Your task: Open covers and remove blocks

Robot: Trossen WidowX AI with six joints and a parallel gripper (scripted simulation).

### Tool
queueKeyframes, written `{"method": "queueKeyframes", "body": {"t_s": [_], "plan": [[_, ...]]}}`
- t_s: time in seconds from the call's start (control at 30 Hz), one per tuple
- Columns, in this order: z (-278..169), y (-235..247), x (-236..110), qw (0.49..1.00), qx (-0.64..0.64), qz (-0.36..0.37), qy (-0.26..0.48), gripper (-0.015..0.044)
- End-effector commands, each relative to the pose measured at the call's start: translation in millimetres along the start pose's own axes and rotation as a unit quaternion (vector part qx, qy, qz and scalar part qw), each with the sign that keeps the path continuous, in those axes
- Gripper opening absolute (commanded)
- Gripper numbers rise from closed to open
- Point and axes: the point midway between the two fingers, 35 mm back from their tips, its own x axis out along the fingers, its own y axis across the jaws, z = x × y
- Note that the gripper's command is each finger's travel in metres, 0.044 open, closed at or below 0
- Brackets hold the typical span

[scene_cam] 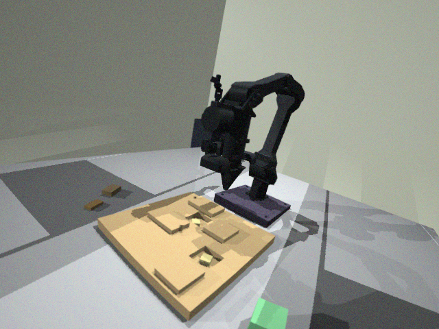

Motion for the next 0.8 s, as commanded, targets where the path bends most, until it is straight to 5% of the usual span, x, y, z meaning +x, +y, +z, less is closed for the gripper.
{"method": "queueKeyframes", "body": {"t_s": [0.0,0.77], "plan": [[0.5,-2.1,0.2,1.000,0.021,-0.001,-0.001,0.0000],[0.6,-1.3,7.6,1.000,0.021,-0.001,-0.001,0.0000]]}}
